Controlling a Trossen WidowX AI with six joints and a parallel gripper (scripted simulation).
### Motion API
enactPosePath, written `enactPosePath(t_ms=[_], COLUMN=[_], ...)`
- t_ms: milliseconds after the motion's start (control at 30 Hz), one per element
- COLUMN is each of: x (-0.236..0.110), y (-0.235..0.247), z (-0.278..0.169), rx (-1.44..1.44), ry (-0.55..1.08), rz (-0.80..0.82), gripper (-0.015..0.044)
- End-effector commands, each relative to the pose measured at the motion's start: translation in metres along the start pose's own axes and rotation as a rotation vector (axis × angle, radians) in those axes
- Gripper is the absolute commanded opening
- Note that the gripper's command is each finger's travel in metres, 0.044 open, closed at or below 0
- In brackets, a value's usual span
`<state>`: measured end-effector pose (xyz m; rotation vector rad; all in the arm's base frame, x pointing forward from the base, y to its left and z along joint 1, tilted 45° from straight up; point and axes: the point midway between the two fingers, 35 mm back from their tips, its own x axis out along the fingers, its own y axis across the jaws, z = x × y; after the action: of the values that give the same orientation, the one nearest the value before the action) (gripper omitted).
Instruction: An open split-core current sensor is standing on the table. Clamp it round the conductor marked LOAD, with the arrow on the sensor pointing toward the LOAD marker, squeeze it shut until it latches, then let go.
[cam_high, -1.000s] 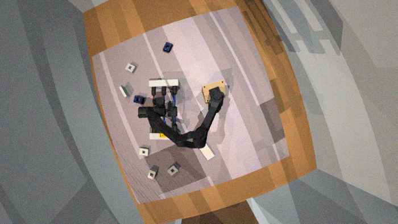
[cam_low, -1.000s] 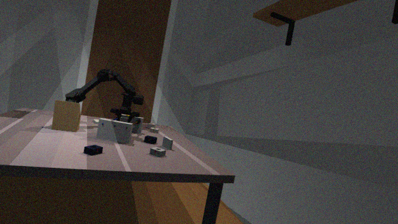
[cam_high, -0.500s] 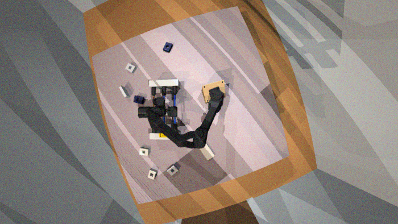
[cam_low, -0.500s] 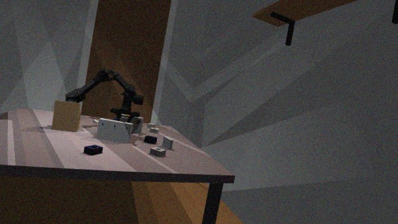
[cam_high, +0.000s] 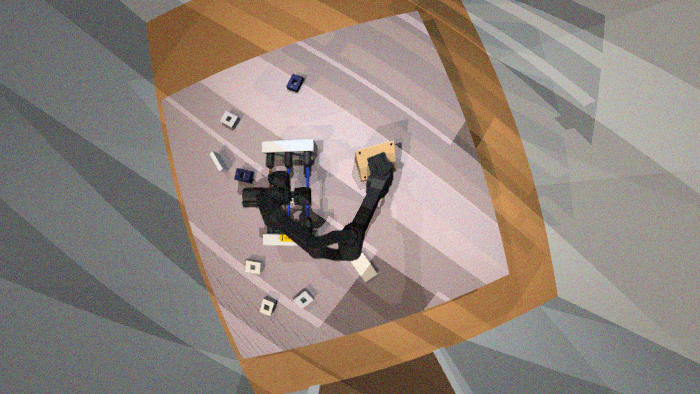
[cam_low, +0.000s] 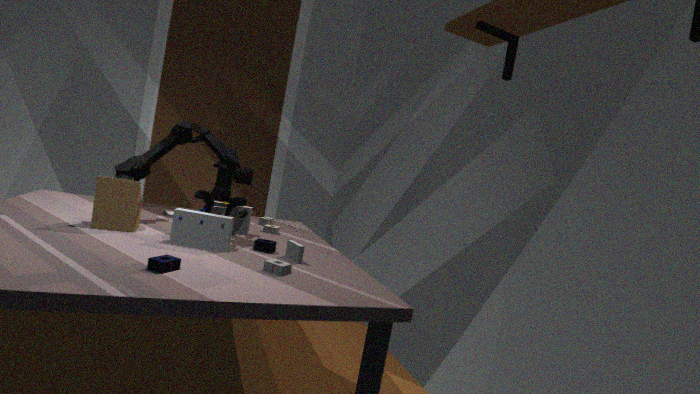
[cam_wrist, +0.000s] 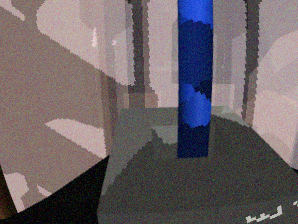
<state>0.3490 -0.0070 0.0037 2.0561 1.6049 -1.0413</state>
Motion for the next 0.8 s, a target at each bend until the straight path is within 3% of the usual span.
enactPosePath(t_ms=[0, 167, 500, 767], x=[-0.0001, 0.0047, 0.0006, 0.0006], y=[0.0004, 0.0004, 0.0000, 0.0000], z=[-0.0002, -0.0002, 0.0003, 0.0003], rx=[0.000, 0.000, 0.002, 0.002], ry=[0.000, 0.000, 0.000, 0.000], rz=[0.000, 0.000, 0.000, 0.000], gripper=[0.0000, 0.0000, 0.0262, 0.0262])
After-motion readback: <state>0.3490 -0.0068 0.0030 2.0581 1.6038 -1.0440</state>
